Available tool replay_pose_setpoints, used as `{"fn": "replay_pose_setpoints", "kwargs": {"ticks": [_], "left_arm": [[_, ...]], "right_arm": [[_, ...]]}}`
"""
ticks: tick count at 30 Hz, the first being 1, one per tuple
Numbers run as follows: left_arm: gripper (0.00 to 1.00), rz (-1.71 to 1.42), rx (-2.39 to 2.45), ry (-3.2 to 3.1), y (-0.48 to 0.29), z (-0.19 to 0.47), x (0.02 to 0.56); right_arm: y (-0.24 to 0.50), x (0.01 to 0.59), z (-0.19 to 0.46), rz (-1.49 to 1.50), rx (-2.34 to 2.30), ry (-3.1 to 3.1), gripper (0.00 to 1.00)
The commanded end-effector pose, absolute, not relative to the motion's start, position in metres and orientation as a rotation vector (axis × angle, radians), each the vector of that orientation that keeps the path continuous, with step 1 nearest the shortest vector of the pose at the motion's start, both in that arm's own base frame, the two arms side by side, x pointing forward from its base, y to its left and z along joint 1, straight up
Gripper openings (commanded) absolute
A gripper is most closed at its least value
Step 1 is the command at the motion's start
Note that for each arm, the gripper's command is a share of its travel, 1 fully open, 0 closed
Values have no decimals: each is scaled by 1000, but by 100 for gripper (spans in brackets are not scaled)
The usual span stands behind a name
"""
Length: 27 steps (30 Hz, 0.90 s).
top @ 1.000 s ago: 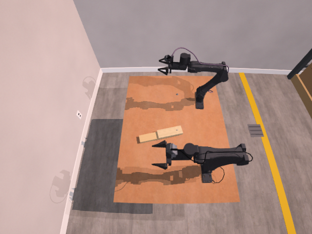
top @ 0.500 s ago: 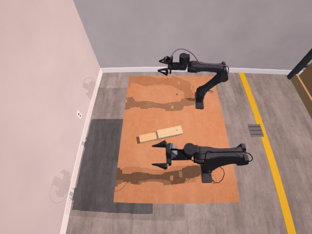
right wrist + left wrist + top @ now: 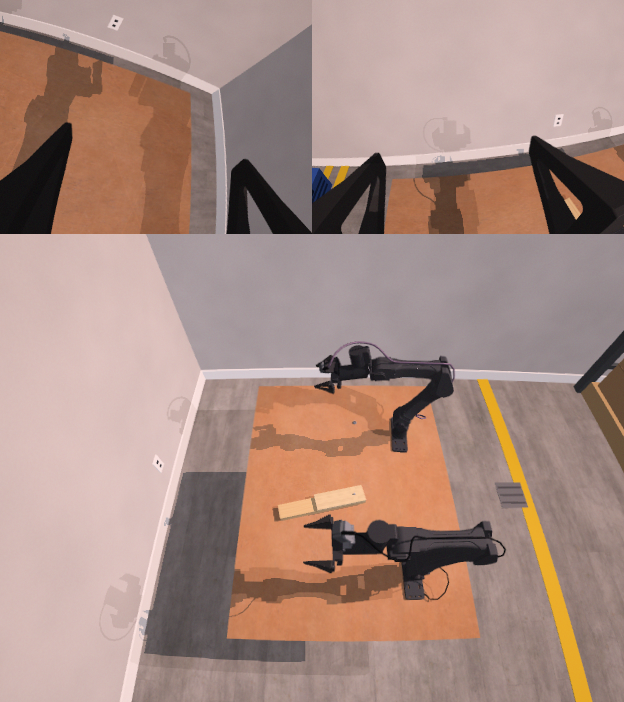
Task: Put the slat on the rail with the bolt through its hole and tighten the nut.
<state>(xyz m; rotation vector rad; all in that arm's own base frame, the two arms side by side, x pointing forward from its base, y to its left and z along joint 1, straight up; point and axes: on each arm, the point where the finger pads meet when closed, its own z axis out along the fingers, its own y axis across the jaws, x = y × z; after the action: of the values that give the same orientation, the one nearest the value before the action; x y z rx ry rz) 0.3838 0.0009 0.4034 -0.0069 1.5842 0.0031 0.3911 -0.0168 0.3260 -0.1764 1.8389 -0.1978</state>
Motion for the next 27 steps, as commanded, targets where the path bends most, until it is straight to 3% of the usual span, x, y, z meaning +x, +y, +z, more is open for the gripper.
{"fn": "replay_pose_setpoints", "kwargs": {"ticks": [1,27], "left_arm": [[100,0,0,1558,1,412,381],[100,0,0,1558,1,412,381]], "right_arm": [[-22,390,297,-247,-247,1932,100],[-42,363,199,-386,-612,2258,100]]}}
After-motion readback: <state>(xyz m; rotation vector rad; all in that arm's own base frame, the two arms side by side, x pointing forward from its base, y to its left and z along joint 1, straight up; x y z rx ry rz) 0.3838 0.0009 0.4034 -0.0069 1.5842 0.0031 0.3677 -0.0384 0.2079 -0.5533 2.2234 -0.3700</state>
